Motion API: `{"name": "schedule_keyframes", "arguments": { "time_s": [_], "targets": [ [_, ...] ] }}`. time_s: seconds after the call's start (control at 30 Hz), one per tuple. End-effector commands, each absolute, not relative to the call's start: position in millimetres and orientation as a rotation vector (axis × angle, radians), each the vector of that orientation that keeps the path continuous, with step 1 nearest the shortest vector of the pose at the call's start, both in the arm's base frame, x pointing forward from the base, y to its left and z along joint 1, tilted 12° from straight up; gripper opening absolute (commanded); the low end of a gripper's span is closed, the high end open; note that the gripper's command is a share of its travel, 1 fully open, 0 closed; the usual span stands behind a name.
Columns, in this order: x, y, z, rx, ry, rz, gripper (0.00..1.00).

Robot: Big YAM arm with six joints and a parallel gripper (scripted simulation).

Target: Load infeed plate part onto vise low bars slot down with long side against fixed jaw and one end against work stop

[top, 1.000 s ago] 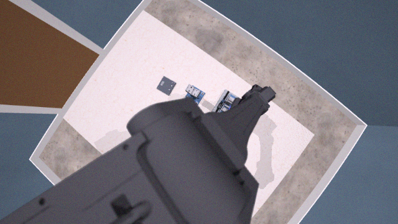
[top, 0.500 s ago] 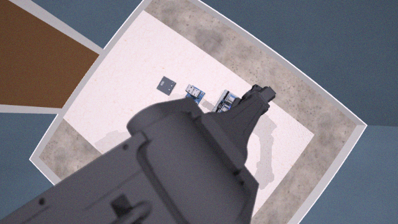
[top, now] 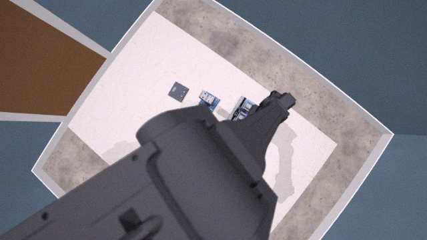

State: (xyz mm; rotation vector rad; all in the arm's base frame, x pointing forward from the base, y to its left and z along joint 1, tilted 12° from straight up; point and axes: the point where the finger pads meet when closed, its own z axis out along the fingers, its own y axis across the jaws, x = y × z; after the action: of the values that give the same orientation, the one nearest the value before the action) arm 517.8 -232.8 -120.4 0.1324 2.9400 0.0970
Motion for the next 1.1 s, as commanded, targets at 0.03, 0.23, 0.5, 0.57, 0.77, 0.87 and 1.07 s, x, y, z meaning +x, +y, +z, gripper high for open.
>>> {"name": "schedule_keyframes", "arguments": {
  "time_s": [0.03, 0.23, 0.5, 0.57, 0.77, 0.87, 1.07],
  "targets": [
    [536.1, -235.1, -115.3, 0.137, 2.923, 0.084, 0.00],
    [537.1, -235.7, -113.8, 0.137, 2.921, 0.083, 0.00],
    [536.9, -235.6, -115.0, 0.137, 2.924, 0.085, 0.00],
    [536.8, -235.6, -114.6, 0.137, 2.924, 0.085, 0.00],
    [537.5, -236.0, -114.0, 0.137, 2.923, 0.084, 0.00],
    [537.6, -236.1, -113.8, 0.137, 2.923, 0.084, 0.00],
    [537.8, -236.2, -113.7, 0.137, 2.922, 0.084, 0.00]
  ]
}}
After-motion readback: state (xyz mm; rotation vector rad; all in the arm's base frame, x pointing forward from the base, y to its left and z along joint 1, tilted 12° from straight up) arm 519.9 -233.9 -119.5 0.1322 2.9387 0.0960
